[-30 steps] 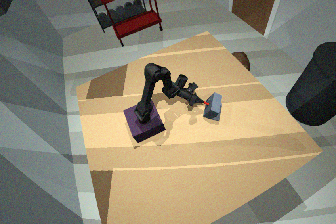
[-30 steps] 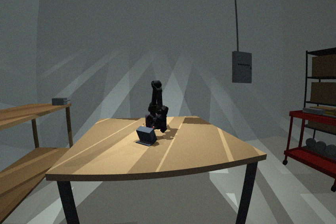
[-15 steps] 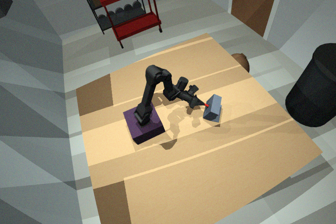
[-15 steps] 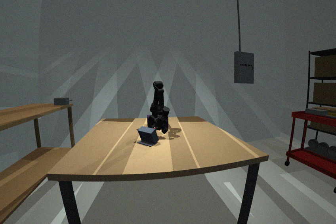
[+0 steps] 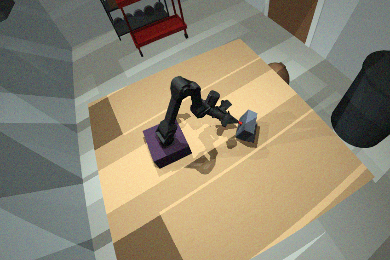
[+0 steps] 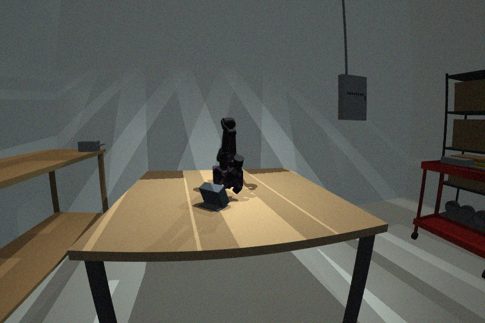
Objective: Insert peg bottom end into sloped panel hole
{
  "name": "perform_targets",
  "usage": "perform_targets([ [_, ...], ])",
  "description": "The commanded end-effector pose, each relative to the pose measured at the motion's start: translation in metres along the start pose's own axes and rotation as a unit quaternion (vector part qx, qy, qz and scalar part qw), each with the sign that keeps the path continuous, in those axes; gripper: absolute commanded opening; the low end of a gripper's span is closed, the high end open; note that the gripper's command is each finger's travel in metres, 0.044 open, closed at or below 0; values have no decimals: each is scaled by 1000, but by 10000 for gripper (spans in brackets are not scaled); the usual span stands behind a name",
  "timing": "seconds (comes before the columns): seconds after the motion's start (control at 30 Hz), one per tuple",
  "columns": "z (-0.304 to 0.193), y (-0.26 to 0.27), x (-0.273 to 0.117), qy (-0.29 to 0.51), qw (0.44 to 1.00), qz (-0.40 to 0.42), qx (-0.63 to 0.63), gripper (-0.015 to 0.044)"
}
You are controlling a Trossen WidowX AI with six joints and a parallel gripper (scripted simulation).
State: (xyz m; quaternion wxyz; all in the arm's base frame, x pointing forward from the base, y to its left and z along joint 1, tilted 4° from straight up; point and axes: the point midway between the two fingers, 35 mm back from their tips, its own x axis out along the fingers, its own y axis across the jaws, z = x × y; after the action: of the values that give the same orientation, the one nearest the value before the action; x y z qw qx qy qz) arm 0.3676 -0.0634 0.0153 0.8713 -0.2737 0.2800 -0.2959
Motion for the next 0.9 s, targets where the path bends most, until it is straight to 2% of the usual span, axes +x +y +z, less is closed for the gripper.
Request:
perform_targets([
  [0.0,1,-1,4,0,1000,-1,-1,0],
  [0.6,0,0,5,1,1000,-1,0,0],
  [0.87,0,0,5,1,1000,-1,0,210],
])
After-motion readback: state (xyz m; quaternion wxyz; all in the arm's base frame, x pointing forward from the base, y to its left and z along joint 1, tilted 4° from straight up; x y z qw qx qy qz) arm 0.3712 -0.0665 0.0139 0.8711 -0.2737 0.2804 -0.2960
